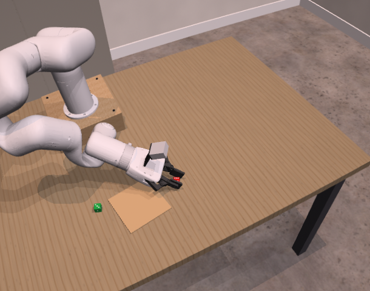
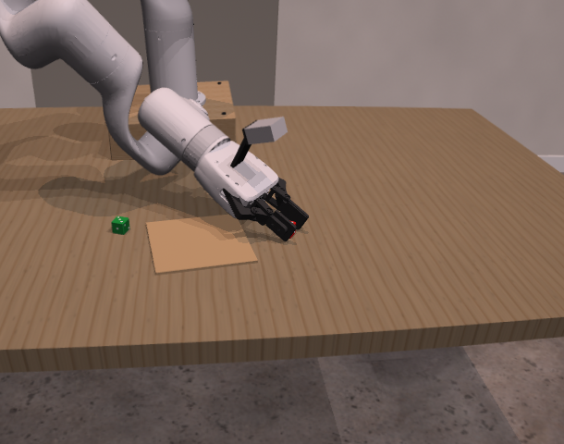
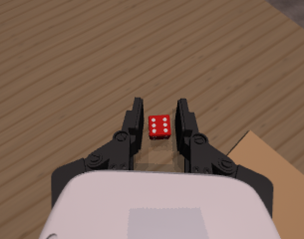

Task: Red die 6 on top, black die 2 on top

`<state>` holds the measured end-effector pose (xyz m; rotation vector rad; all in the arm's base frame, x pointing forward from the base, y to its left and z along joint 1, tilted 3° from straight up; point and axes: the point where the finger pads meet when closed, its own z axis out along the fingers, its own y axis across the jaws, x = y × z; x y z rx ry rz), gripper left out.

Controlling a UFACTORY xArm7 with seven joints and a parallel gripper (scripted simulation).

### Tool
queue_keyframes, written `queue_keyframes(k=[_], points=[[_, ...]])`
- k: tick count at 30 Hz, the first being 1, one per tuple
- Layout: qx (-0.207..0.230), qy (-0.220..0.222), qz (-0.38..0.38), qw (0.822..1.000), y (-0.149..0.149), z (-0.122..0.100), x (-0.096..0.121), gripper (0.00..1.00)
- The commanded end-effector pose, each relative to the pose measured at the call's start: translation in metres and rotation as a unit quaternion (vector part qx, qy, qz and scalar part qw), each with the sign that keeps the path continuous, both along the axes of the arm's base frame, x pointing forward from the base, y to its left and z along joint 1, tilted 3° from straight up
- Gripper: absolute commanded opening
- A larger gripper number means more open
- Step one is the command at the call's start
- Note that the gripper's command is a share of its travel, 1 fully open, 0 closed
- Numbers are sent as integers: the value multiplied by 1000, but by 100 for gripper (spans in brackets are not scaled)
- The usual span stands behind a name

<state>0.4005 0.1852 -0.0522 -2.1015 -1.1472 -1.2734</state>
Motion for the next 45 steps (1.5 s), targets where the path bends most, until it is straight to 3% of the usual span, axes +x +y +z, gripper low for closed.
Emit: queue_keyframes(k=[1,30,45], points=[[0,-1,0,1000,0,1,0,36],[0,-1,0,1000,-3,3,-2,36],[0,-1,0,1000,-34,25,-25,36]])
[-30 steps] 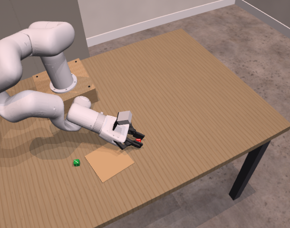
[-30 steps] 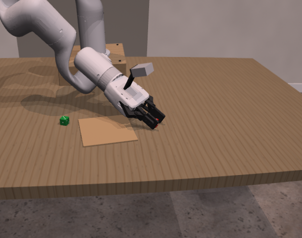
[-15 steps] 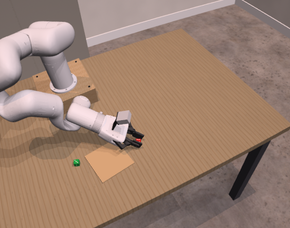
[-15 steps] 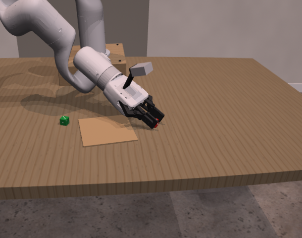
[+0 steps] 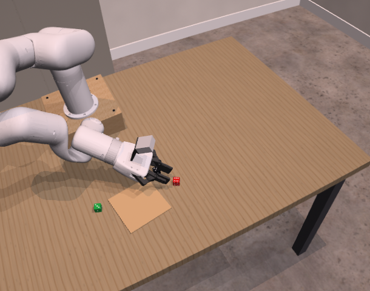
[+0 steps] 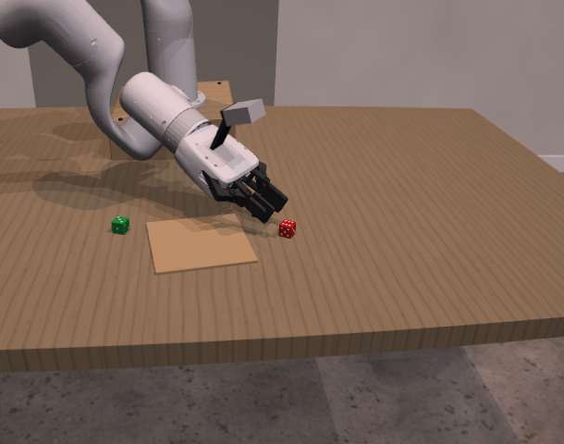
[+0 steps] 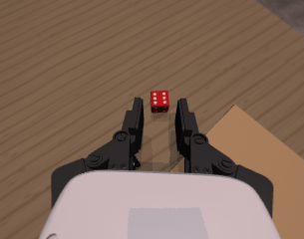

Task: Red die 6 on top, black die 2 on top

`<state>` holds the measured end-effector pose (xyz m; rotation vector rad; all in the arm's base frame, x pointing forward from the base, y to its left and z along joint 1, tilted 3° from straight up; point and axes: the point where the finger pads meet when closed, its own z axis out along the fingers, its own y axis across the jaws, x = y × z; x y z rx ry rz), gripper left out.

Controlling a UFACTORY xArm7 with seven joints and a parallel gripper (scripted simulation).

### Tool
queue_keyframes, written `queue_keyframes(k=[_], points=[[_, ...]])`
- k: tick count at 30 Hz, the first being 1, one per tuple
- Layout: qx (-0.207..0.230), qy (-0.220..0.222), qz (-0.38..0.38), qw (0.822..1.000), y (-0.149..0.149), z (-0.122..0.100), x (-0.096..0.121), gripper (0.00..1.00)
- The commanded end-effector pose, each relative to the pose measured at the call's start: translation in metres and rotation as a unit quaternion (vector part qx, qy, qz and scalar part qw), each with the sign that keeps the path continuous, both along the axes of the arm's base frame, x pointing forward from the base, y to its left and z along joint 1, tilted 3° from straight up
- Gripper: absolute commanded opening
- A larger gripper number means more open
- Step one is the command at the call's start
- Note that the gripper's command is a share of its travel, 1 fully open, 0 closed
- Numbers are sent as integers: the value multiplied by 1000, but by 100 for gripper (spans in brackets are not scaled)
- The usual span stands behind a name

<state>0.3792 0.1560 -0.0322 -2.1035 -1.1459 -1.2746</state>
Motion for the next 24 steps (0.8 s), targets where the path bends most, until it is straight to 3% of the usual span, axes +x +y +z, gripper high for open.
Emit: queue_keyframes(k=[1,10,24], points=[[1,-1,1,1000,-5,5,-4,36],[1,-1,1,1000,-5,9,-4,36],[1,-1,1,1000,-3,57,-6,36]])
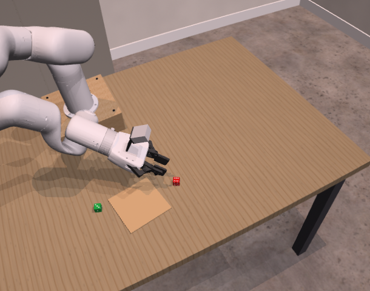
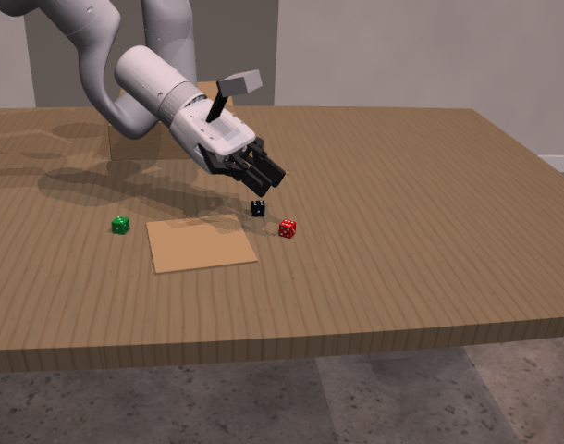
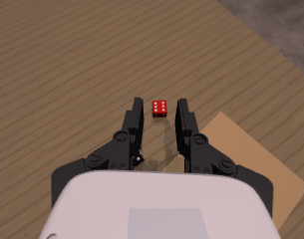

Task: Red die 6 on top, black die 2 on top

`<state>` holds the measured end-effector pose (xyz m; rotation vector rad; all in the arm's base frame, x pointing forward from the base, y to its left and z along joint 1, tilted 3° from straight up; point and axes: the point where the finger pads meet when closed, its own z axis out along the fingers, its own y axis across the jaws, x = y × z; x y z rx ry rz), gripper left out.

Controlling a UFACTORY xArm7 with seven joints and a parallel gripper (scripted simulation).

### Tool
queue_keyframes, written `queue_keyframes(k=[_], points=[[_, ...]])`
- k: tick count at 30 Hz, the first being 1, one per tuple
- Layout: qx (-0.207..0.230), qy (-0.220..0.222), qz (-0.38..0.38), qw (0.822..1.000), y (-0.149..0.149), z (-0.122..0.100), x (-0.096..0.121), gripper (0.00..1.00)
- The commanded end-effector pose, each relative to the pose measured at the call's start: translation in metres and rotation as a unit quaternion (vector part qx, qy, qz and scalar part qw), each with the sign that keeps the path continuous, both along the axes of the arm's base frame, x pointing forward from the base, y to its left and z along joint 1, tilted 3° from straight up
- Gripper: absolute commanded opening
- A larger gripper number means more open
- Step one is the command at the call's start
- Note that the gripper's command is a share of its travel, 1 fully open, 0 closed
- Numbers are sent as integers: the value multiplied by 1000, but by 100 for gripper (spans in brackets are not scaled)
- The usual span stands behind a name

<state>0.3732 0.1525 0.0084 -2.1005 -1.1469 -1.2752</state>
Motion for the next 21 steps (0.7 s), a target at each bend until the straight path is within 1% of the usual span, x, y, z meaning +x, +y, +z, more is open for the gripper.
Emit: queue_keyframes(k=[1,5,12,14,17,21], points=[[0,0,0,1000,1,19,0,36],[0,0,0,1000,1,24,0,36],[-2,1,0,1000,1,25,0,36],[-8,6,1,1000,2,25,0,36],[-31,21,0,999,5,27,2,36],[-85,59,-4,995,12,30,6,36]])
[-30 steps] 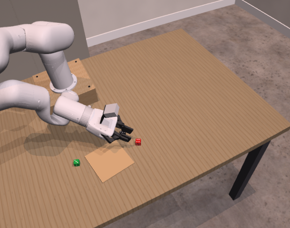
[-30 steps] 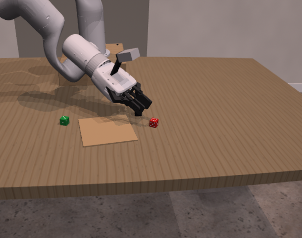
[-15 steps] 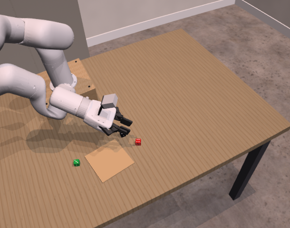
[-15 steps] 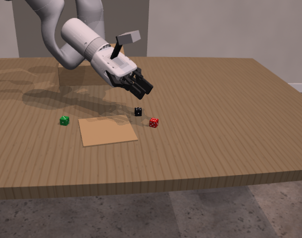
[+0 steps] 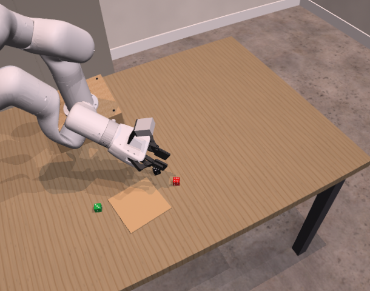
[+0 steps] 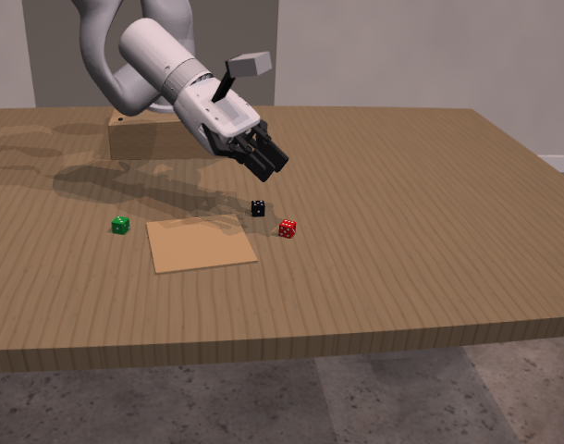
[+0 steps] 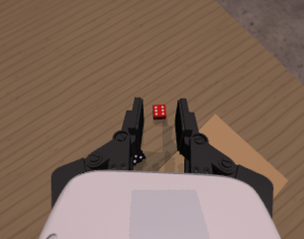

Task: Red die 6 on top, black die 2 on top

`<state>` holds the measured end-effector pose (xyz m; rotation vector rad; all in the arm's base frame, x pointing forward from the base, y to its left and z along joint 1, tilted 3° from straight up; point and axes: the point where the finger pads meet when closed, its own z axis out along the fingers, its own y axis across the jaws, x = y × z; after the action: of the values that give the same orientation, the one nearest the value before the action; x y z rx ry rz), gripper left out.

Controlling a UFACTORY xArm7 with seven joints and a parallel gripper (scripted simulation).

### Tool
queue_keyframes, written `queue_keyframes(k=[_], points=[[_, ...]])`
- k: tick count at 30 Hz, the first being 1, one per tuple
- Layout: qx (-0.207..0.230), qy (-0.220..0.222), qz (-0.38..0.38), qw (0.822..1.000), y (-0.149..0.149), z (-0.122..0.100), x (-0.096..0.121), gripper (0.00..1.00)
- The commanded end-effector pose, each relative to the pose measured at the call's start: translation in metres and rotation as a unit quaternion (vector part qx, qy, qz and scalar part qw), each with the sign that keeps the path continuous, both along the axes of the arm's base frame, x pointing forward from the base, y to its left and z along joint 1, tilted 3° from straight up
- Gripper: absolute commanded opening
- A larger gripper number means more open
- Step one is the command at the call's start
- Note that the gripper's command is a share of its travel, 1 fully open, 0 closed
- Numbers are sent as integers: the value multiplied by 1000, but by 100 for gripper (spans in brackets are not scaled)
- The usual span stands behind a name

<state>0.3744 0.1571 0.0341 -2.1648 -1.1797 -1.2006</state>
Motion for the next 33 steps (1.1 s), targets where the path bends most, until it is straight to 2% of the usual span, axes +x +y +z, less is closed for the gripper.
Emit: queue_keyframes(k=[1,6,9,12,15,22,25,28,33], points=[[-71,47,-5,996,9,6,5,36],[-119,82,-7,989,15,8,8,36],[-124,84,-8,989,15,9,9,36],[-168,120,-8,978,23,11,11,36],[-191,130,-14,973,22,12,14,36],[-264,178,-20,948,30,19,21,36],[-264,179,-20,948,30,19,21,36],[-306,209,-22,928,35,23,23,36],[-345,236,-25,908,39,28,26,36]])
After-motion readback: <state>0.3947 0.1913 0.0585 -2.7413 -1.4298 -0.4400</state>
